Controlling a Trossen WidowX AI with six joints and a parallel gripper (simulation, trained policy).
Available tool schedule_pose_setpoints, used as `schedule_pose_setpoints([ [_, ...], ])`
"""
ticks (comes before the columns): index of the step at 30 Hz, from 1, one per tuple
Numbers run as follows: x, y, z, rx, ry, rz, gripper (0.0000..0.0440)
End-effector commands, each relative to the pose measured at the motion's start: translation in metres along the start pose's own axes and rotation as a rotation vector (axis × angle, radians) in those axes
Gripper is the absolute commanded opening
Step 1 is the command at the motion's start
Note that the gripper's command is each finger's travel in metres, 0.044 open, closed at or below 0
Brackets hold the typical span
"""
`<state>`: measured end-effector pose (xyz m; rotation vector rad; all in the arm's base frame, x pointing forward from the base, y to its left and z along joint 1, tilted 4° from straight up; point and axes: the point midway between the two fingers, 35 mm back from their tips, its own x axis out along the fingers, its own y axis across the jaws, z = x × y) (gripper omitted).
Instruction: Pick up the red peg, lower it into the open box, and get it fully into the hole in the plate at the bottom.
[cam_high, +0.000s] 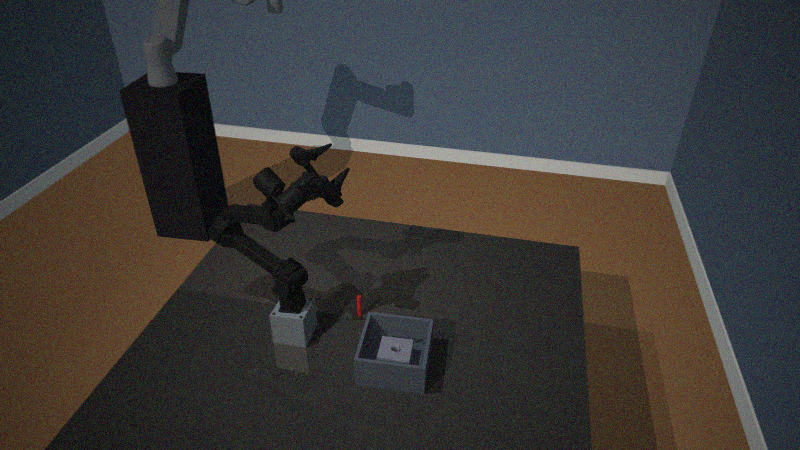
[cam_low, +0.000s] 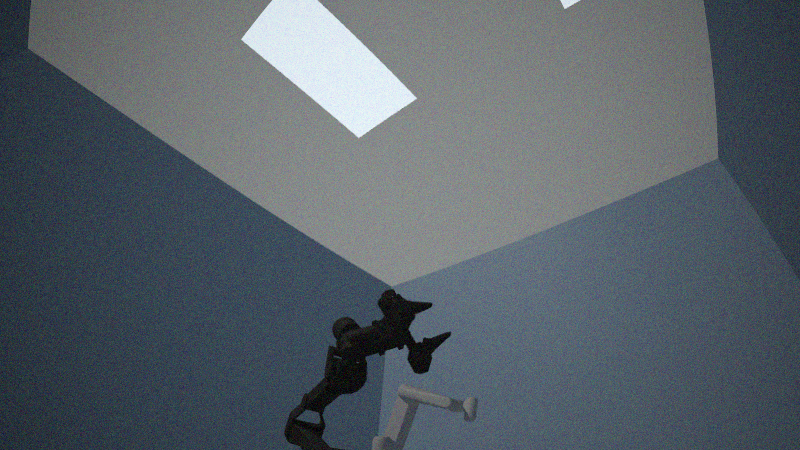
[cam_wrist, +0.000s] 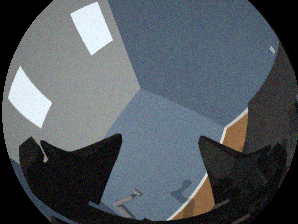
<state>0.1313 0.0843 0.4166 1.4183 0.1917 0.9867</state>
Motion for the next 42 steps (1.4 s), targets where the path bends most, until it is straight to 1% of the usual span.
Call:
schedule_pose_setpoints([
  [1, 0.002, -0.001, 0.005, 0.014, -0.014, -0.003, 0.0416],
  [3, 0.006, -0.005, 0.017, 0.056, -0.046, -0.014, 0.0440],
  [10, 0.023, -0.032, 0.062, 0.223, -0.193, -0.096, 0.0440],
  [15, 0.032, -0.065, 0.083, 0.329, -0.286, -0.204, 0.0440],
  [20, 0.036, -0.102, 0.095, 0.413, -0.361, -0.343, 0.0440],
  [25, 0.036, -0.140, 0.098, 0.475, -0.417, -0.503, 0.0440],
  [31, 0.029, -0.181, 0.091, 0.521, -0.456, -0.712, 0.0440],
  [42, 0.002, -0.237, 0.060, 0.531, -0.445, -1.114, 0.0440],
])
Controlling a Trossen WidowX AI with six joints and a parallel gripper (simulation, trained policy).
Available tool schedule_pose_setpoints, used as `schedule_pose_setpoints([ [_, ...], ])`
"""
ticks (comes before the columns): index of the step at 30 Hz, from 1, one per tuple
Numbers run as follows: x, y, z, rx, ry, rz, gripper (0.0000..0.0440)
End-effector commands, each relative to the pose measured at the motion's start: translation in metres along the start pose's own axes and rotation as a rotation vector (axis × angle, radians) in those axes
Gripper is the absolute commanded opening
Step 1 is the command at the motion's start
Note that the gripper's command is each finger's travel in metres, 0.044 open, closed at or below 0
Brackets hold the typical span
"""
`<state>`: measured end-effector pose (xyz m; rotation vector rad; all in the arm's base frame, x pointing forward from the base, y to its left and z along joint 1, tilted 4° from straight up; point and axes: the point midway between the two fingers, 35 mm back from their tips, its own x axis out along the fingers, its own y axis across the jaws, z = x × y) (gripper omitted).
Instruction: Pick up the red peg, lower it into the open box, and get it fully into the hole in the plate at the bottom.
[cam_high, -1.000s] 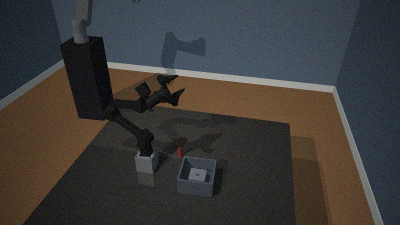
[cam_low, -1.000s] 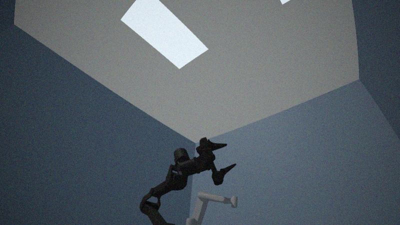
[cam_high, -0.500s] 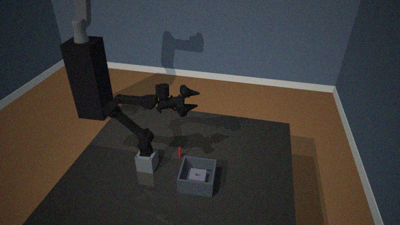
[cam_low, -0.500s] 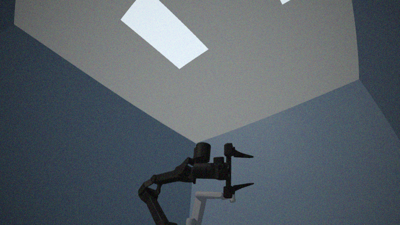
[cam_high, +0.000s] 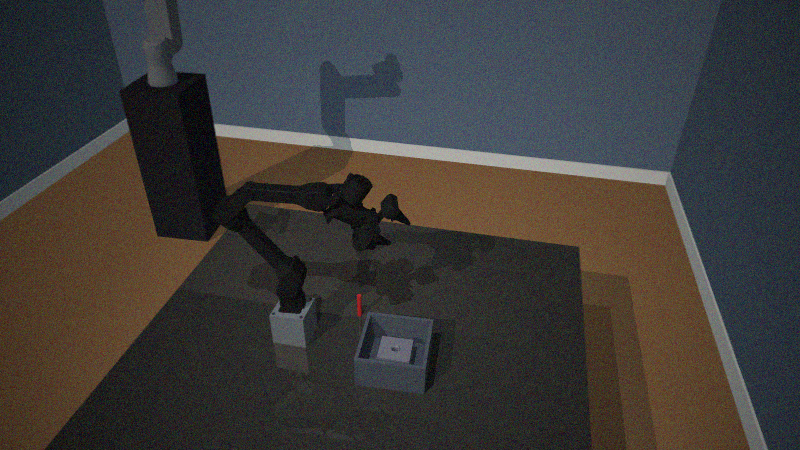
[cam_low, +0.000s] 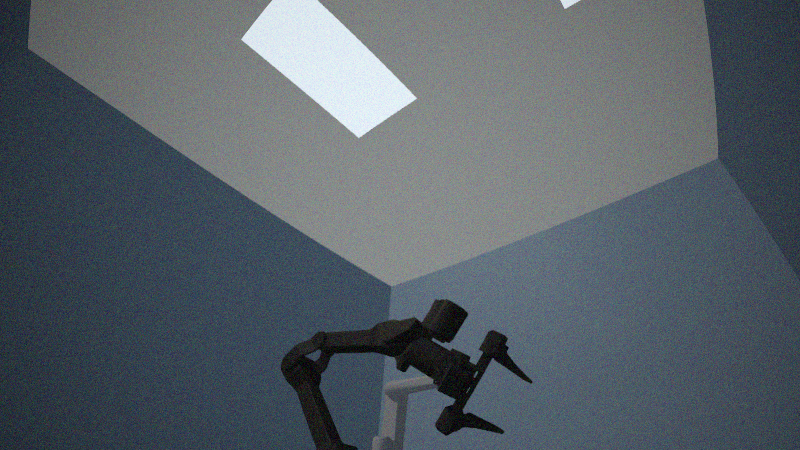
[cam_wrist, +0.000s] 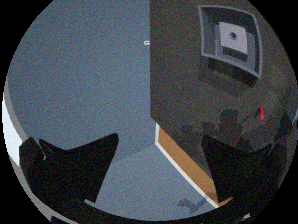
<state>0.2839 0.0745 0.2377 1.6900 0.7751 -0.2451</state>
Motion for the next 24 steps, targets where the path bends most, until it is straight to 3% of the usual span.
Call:
schedule_pose_setpoints([
  [1, 0.008, -0.021, 0.000, -0.036, -0.035, -0.135, 0.0440],
  [24, 0.006, -0.140, -0.008, -0.382, -0.081, -0.871, 0.0440],
])
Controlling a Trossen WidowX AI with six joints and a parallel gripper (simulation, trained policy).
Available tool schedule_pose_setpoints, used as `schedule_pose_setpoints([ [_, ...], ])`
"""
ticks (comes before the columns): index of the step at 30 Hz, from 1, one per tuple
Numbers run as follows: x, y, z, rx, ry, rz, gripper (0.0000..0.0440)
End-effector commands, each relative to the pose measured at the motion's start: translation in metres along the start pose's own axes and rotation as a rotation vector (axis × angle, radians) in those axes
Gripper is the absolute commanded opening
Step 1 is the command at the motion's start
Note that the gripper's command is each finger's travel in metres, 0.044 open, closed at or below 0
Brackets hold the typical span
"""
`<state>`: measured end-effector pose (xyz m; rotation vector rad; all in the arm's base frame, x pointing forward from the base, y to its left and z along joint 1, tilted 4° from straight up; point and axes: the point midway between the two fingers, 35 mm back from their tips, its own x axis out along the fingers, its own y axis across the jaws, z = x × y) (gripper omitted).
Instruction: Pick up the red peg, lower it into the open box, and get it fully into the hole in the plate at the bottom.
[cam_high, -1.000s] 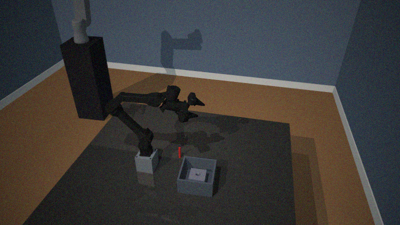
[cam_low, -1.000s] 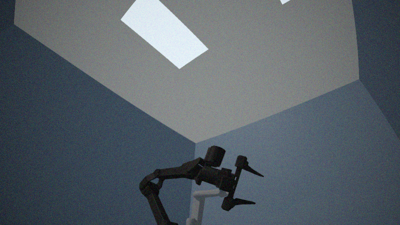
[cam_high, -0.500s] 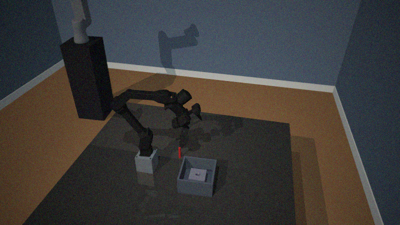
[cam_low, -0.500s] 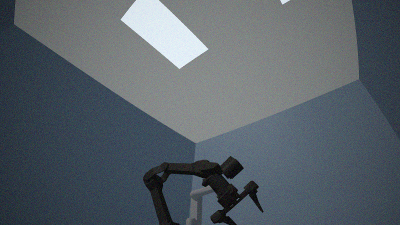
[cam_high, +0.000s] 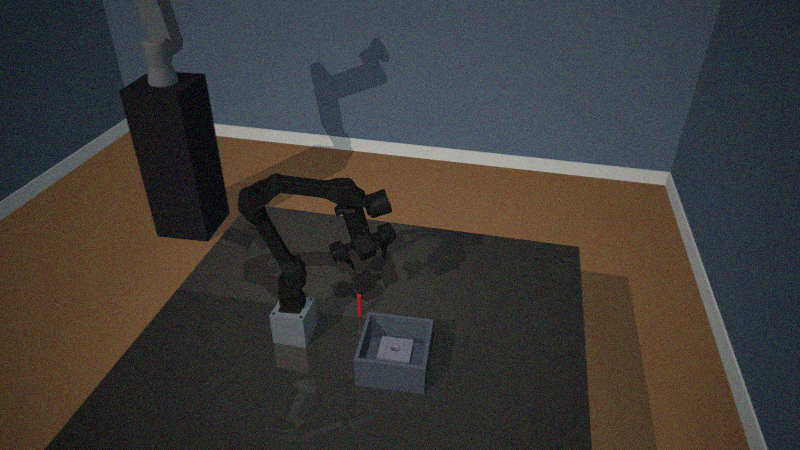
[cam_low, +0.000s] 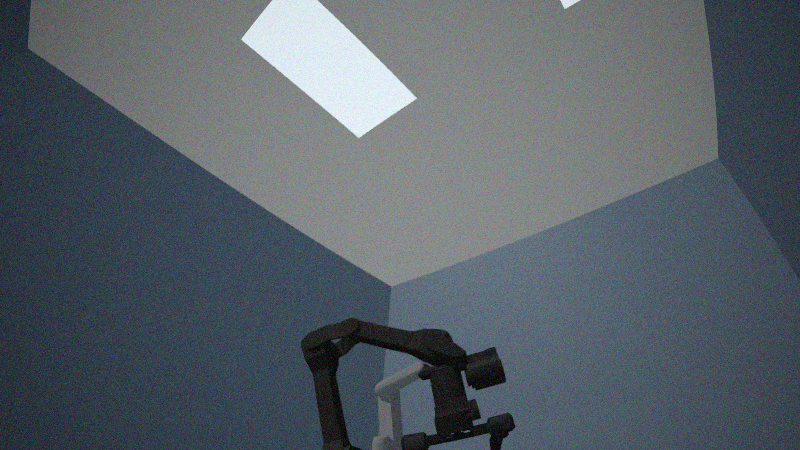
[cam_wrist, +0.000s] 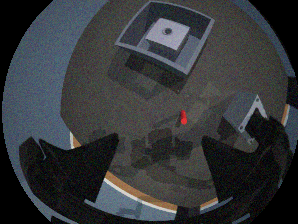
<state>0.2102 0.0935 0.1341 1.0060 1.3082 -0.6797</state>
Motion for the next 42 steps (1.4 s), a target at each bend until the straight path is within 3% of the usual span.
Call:
schedule_pose_setpoints([
  [1, 0.009, -0.013, -0.007, -0.079, -0.006, -0.121, 0.0440],
  [10, 0.032, -0.038, -0.021, -0.224, -0.011, -0.355, 0.0440],
  [20, 0.061, -0.054, -0.027, -0.323, -0.008, -0.507, 0.0440],
  [30, 0.096, -0.060, -0.029, -0.372, -0.018, -0.554, 0.0440],
  [42, 0.145, -0.066, -0.028, -0.400, -0.056, -0.518, 0.0440],
])
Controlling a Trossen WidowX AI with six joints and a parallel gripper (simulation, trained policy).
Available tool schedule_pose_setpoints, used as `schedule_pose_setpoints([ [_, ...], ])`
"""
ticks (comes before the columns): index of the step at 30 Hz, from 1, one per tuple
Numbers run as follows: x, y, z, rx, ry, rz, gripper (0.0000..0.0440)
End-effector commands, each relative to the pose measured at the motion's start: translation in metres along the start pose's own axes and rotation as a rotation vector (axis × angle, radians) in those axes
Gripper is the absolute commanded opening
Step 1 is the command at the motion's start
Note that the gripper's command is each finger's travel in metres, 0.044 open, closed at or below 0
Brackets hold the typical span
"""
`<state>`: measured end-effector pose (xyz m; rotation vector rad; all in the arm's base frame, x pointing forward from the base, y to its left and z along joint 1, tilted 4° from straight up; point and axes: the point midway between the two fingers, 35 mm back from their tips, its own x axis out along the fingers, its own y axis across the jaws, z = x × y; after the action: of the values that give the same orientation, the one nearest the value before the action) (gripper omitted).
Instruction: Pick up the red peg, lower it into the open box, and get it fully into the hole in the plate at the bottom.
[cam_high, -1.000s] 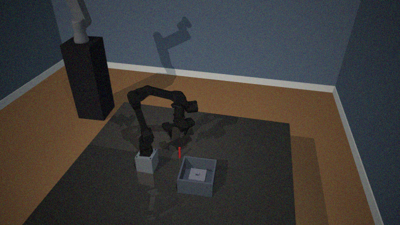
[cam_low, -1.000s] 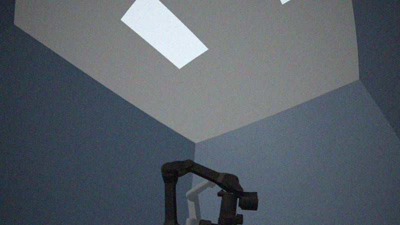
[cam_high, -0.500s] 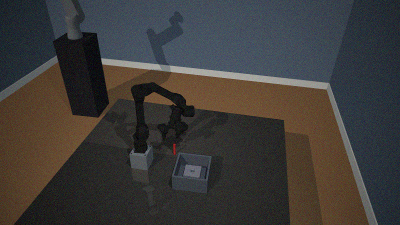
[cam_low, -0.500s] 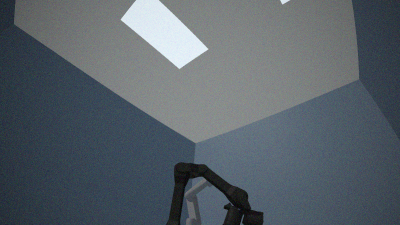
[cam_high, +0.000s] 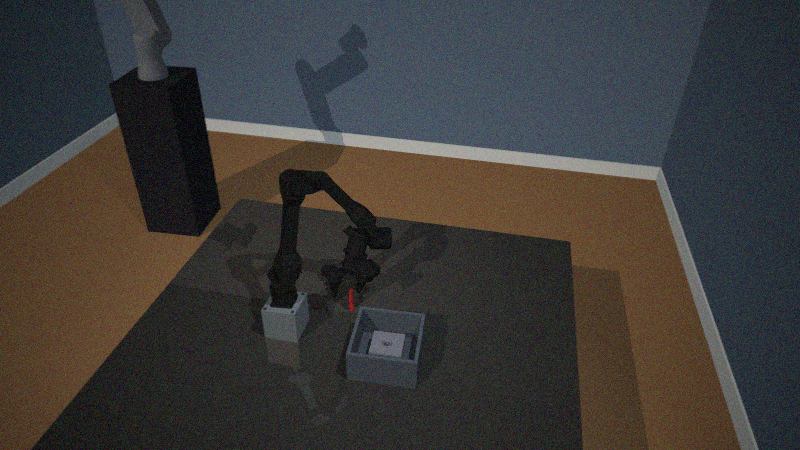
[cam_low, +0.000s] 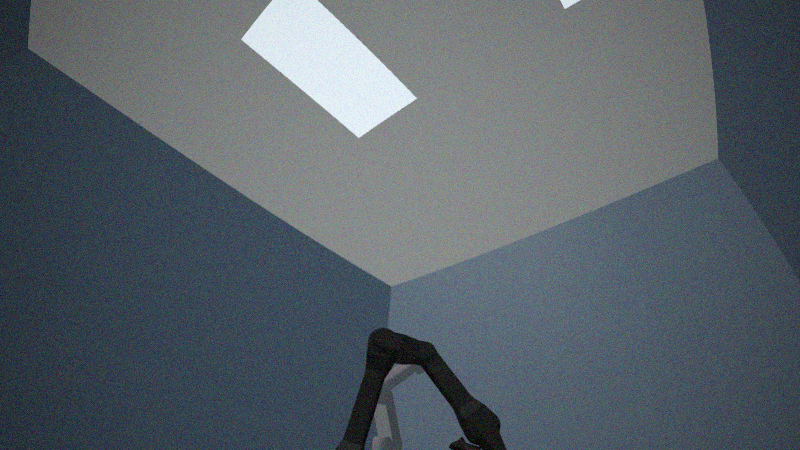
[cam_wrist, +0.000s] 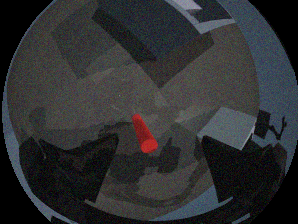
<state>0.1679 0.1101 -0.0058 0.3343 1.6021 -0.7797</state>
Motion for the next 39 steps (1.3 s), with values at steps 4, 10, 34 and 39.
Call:
schedule_pose_setpoints([
  [4, 0.030, 0.006, 0.001, -0.007, -0.033, 0.011, 0.0440],
  [10, 0.048, 0.010, 0.003, -0.014, -0.043, 0.019, 0.0365],
  [34, 0.041, 0.014, 0.022, 0.009, -0.089, -0.048, 0.0000],
  [39, 0.022, 0.014, 0.033, 0.025, -0.118, -0.041, 0.0000],
])
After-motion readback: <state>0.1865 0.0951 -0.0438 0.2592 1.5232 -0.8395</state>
